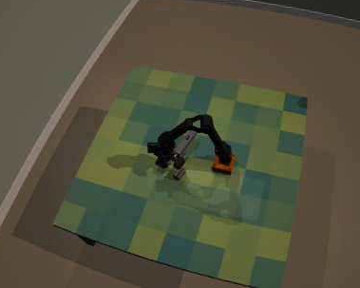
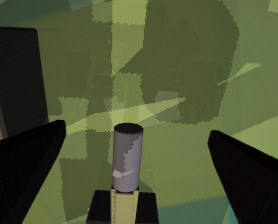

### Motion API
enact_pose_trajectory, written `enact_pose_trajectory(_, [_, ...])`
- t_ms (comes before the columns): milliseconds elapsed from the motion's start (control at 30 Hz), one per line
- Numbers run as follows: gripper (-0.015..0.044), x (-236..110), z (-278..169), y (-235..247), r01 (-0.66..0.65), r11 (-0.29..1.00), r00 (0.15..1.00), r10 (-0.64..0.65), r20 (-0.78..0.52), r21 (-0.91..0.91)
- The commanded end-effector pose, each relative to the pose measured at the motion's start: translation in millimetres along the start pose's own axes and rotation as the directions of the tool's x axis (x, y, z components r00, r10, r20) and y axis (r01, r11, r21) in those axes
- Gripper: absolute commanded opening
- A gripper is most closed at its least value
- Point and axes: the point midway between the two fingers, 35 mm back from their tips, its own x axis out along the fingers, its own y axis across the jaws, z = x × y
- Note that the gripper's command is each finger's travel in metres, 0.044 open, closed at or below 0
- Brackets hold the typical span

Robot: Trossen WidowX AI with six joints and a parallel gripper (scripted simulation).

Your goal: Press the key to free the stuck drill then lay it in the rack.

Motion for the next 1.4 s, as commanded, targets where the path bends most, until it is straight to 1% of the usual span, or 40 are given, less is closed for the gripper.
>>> enact_pose_trajectory(0, [0.0440, 1.5, -2.6, 1.3, -0.004, 1.000, 1.000, 0.004, -0.003, -0.005])
enact_pose_trajectory(1367, [0.0440, 3.7, -9.0, 2.3, -0.005, 1.000, 1.000, 0.005, -0.003, -0.005])
